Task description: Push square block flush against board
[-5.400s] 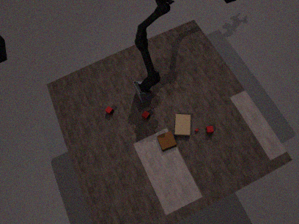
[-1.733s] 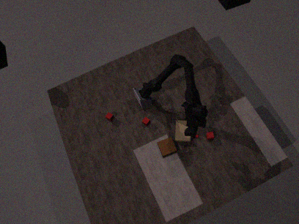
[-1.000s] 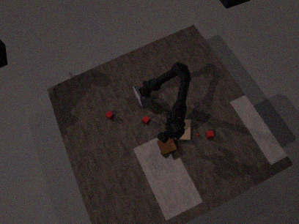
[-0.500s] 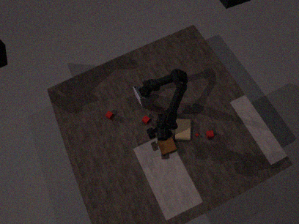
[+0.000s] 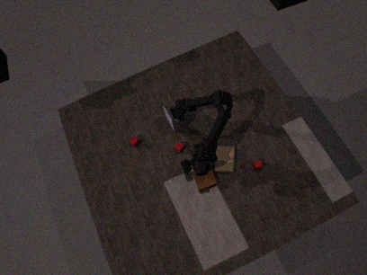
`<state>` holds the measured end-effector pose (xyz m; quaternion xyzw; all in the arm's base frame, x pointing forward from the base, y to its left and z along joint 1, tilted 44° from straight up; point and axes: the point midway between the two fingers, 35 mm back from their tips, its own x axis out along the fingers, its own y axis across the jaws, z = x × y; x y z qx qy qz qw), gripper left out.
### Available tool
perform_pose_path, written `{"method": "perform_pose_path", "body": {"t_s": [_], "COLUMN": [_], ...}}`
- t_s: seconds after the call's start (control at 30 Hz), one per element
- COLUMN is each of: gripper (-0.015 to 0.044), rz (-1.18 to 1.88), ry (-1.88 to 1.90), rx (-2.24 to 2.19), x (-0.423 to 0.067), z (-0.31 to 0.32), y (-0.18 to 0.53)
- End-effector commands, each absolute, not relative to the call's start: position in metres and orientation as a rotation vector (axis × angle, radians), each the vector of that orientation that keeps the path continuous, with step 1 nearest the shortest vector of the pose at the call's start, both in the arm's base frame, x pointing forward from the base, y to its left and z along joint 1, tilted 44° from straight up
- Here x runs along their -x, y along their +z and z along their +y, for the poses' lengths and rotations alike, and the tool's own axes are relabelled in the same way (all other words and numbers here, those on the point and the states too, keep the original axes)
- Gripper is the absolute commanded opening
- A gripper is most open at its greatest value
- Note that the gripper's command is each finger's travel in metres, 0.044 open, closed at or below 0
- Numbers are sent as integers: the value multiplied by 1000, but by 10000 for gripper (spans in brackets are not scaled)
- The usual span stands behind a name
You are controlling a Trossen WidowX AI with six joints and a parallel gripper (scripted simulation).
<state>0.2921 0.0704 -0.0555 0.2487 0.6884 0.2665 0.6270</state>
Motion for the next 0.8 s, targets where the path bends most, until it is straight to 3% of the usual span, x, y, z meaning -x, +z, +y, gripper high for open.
{"method": "perform_pose_path", "body": {"t_s": [0.0,0.77], "gripper": [0,0], "rz": [1573,1571], "ry": [608,608], "rx": [-582,-581], "x": [-294,-326], "z": [72,73], "y": [-59,-60]}}
